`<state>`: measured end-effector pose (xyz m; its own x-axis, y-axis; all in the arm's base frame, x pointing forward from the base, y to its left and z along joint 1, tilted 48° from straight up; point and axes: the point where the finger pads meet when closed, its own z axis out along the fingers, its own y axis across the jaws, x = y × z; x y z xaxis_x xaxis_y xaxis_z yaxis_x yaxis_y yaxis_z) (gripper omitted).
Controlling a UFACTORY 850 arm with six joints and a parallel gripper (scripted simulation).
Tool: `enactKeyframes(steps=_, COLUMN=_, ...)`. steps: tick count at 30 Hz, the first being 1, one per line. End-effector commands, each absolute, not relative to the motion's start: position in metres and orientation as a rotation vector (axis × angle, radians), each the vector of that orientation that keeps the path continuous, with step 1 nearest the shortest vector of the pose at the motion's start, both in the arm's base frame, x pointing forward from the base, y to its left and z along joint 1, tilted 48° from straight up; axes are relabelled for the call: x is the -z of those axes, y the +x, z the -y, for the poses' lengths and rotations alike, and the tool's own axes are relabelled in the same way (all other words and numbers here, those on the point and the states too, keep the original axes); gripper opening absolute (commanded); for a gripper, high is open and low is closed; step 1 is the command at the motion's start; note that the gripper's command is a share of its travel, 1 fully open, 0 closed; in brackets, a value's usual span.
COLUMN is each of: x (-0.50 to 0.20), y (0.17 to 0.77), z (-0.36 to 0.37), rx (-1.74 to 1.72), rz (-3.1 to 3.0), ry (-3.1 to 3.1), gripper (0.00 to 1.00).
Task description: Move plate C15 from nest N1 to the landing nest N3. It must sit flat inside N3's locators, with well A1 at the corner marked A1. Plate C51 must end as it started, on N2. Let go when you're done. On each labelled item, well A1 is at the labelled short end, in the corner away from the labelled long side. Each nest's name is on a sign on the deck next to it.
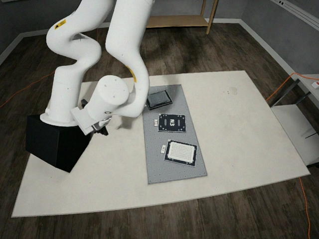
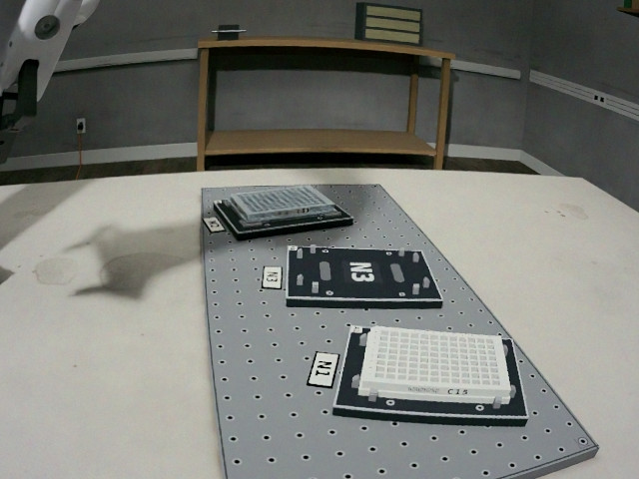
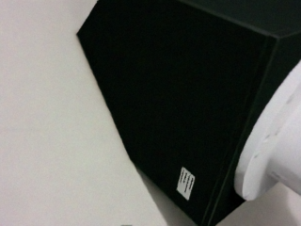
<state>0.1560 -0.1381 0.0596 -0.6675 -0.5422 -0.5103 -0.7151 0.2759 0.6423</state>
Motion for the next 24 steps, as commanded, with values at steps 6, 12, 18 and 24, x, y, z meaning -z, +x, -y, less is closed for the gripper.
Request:
enactKeyframes(steps=6, x=-0.053, y=0.191, z=0.145, rx=-1.162, rz=-2.108, ry=-1.373, gripper=1.0)
enactKeyframes(steps=12, x=-0.049, y=0.215, z=0.15, rx=-1.033, rz=-1.952, ry=-1.495, gripper=1.0)
enactKeyframes(steps=18, x=-0.046, y=0.235, z=0.155, rx=-0.935, rz=-1.841, ry=-1.577, gripper=1.0)
enactKeyframes(steps=24, x=-0.043, y=0.255, z=0.159, rx=-0.805, rz=-1.697, ry=-1.677, gripper=1.0)
